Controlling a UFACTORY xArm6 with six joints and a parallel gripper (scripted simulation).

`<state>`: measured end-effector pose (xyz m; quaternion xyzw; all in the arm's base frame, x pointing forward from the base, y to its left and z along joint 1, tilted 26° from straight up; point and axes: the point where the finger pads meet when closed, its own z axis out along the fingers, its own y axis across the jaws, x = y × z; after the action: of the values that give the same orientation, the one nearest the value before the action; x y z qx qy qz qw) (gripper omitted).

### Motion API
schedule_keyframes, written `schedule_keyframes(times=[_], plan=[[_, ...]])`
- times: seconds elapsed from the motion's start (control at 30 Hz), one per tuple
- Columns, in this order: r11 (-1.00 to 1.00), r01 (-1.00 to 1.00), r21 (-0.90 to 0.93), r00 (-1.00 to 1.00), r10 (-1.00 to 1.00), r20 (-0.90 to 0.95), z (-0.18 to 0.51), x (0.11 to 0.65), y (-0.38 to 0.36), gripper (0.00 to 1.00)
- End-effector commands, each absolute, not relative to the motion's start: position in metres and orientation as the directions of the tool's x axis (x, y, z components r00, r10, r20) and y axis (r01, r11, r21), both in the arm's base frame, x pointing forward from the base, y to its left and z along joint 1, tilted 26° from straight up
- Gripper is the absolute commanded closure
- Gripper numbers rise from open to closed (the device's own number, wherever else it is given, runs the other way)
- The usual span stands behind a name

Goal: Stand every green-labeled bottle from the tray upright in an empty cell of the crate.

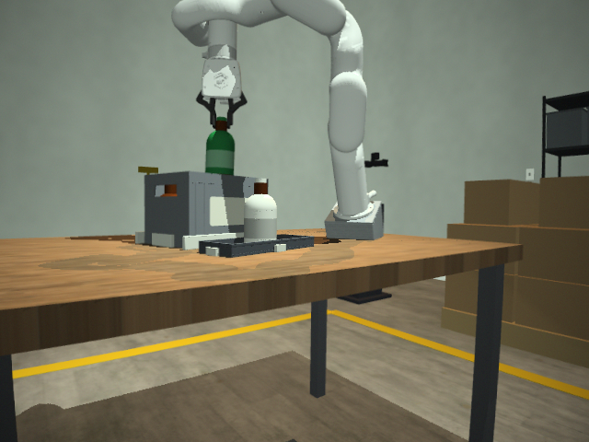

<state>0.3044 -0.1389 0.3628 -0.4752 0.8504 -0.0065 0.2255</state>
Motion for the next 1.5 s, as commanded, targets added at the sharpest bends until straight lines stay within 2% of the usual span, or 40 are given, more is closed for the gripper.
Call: schedule_keyframes(times=[0.0, 1.47], plan=[[0.548, -0.805, -0.228, -0.446, -0.812, -0.377, 0.36, 0.306, -0.138, 1.0], [0.548, -0.805, -0.228, -0.446, -0.812, -0.377, 0.343, 0.314, -0.135, 1.0]])
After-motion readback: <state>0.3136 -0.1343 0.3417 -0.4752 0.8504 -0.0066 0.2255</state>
